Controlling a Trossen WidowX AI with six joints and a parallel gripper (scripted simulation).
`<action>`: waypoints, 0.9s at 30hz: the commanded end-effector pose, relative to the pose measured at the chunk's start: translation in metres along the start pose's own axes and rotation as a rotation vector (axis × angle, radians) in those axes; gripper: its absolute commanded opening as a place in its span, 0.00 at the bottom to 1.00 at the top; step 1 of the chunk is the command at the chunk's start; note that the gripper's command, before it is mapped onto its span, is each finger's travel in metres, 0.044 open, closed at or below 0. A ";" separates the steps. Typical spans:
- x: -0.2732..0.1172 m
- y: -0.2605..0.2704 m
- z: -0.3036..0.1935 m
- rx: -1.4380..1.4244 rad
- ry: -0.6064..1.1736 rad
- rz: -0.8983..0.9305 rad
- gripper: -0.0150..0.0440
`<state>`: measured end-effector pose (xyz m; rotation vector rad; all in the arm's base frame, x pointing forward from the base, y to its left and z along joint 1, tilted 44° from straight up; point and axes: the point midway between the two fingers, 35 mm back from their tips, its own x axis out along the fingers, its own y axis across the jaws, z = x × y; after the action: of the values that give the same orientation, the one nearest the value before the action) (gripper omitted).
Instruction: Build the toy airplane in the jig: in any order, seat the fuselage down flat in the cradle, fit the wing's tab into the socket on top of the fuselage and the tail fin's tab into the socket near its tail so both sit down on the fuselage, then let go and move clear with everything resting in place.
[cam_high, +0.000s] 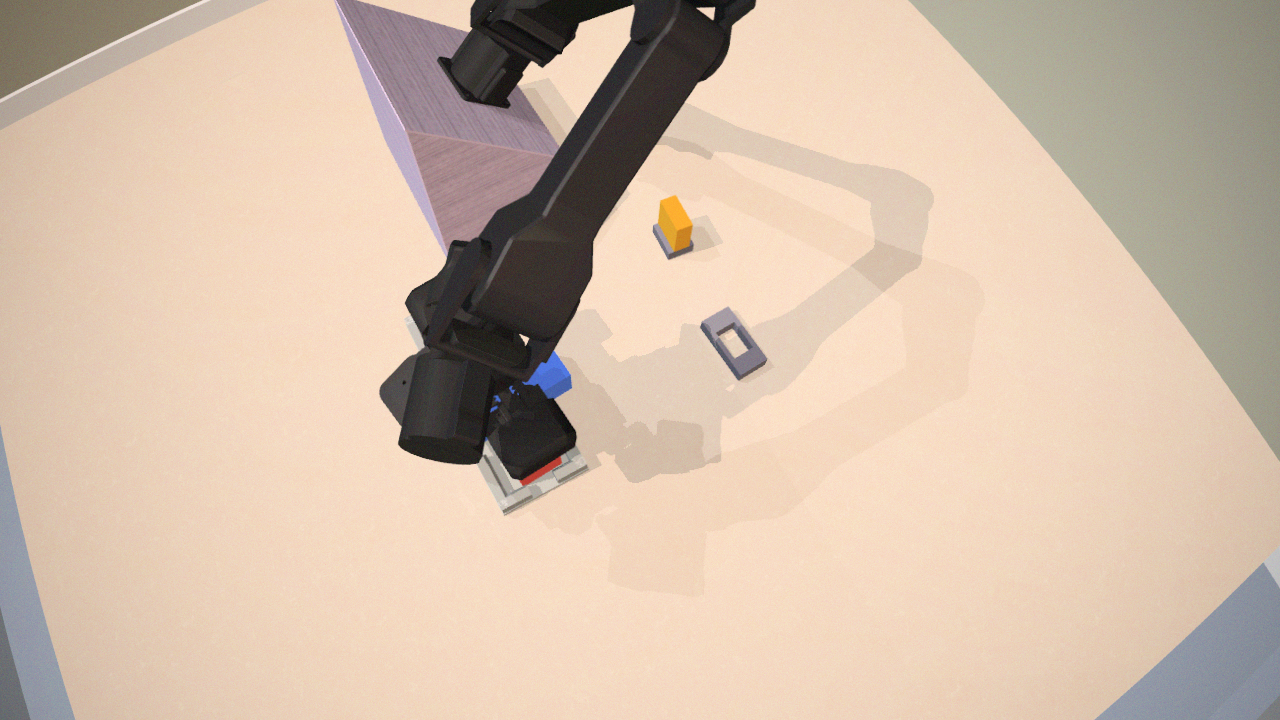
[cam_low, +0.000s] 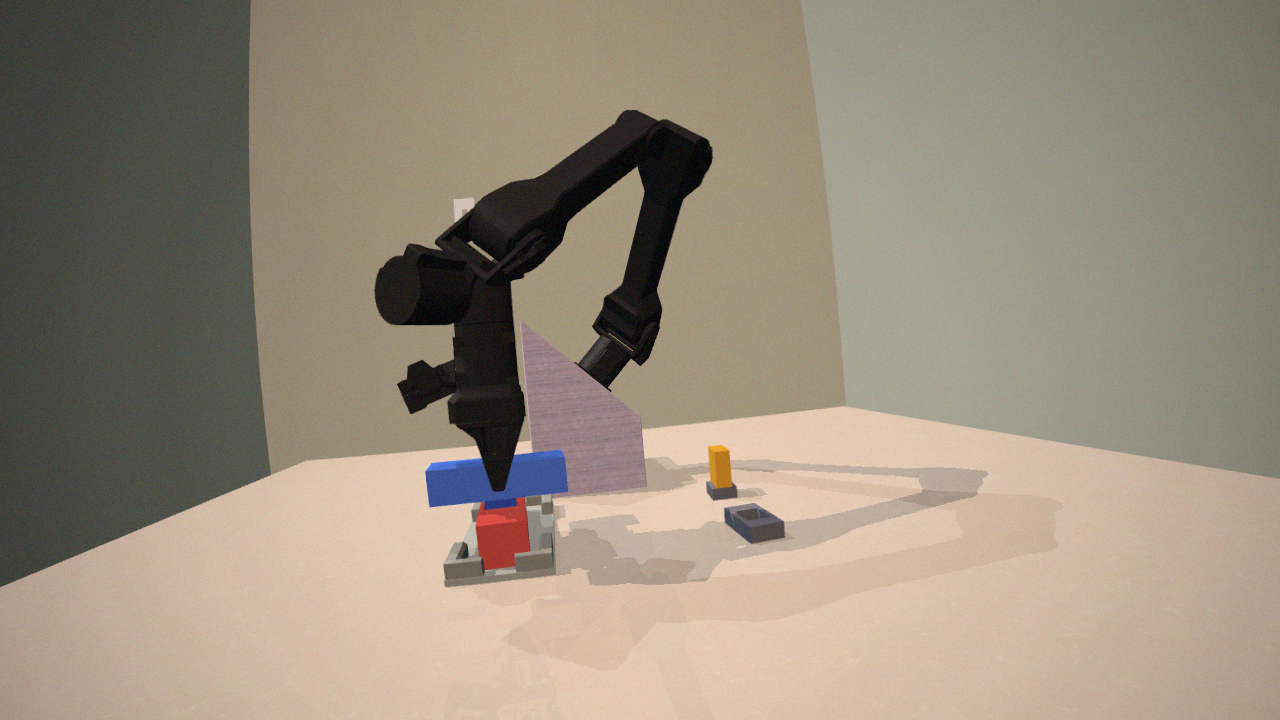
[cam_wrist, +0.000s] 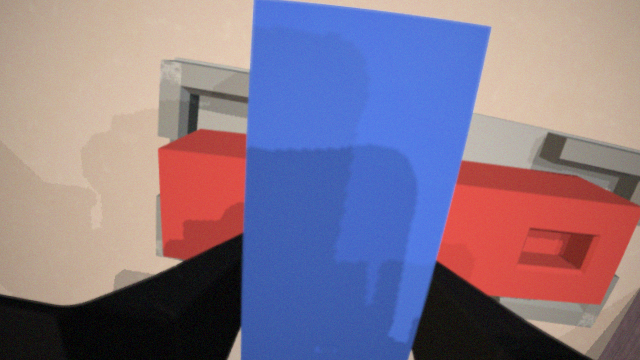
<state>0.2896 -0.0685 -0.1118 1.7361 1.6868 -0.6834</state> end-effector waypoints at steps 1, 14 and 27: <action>0.000 0.000 0.000 0.000 0.000 0.000 0.61; 0.000 0.000 0.000 0.000 0.000 0.000 1.00; -0.086 0.000 0.001 0.006 -0.001 -0.001 1.00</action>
<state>0.2854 -0.1121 -0.0696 1.7495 1.6971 -0.6967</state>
